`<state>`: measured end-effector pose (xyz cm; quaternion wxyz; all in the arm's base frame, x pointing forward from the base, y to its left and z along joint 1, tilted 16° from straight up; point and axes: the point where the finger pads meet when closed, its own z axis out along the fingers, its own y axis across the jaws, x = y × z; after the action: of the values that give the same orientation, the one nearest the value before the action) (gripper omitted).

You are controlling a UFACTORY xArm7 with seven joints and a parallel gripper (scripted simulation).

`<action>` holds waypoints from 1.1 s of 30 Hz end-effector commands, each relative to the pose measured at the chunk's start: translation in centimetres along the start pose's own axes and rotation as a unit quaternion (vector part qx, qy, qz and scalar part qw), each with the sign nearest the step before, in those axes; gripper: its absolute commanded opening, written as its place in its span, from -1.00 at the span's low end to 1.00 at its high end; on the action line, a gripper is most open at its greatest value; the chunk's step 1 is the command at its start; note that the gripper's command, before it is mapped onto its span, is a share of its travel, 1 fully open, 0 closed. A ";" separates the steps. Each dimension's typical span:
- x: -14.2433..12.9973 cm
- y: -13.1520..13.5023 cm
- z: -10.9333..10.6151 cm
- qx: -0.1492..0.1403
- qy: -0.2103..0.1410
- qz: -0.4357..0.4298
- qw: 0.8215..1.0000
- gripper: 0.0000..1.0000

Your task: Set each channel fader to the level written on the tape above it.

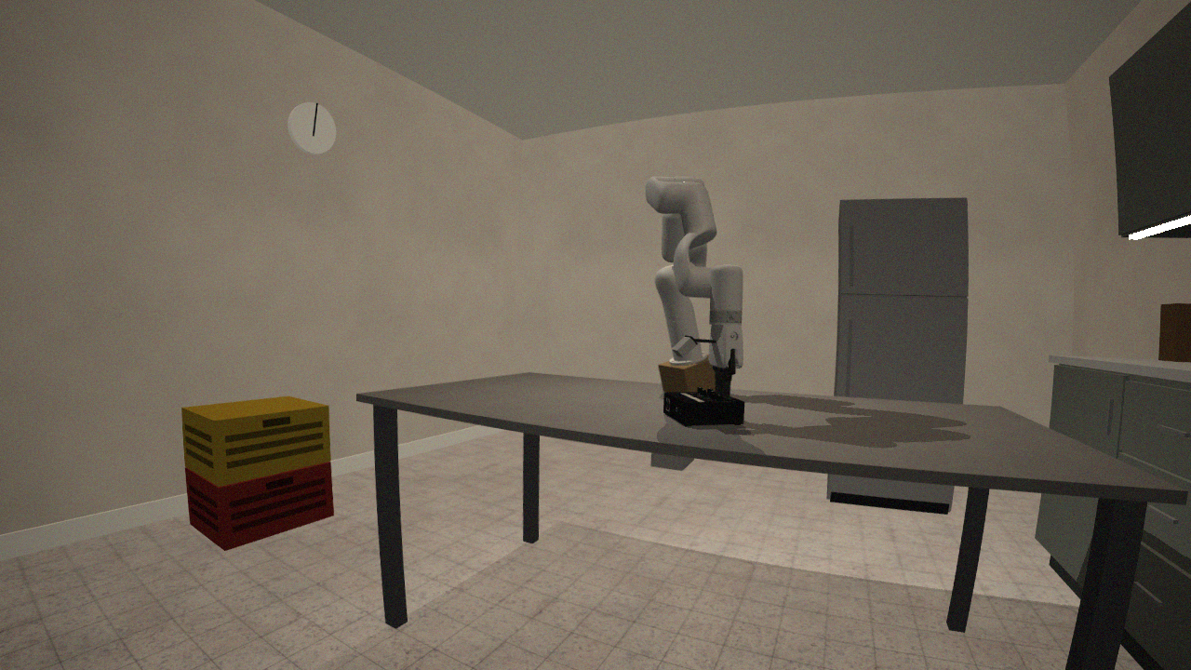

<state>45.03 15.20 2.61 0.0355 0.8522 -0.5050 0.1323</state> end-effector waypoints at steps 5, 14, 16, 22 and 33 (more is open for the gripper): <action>0.3 -0.2 -0.1 0.002 0.000 0.000 1.000 -1.00; 0.5 -0.2 -0.1 0.002 0.000 0.000 1.000 -1.00; 0.5 -0.2 -0.1 0.002 0.000 0.000 1.000 -1.00; 0.5 -0.2 -0.1 0.002 0.000 0.000 1.000 -1.00; 0.5 -0.2 -0.1 0.002 0.000 0.000 1.000 -1.00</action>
<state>45.26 14.76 2.74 0.0355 0.8522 -0.5050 0.1323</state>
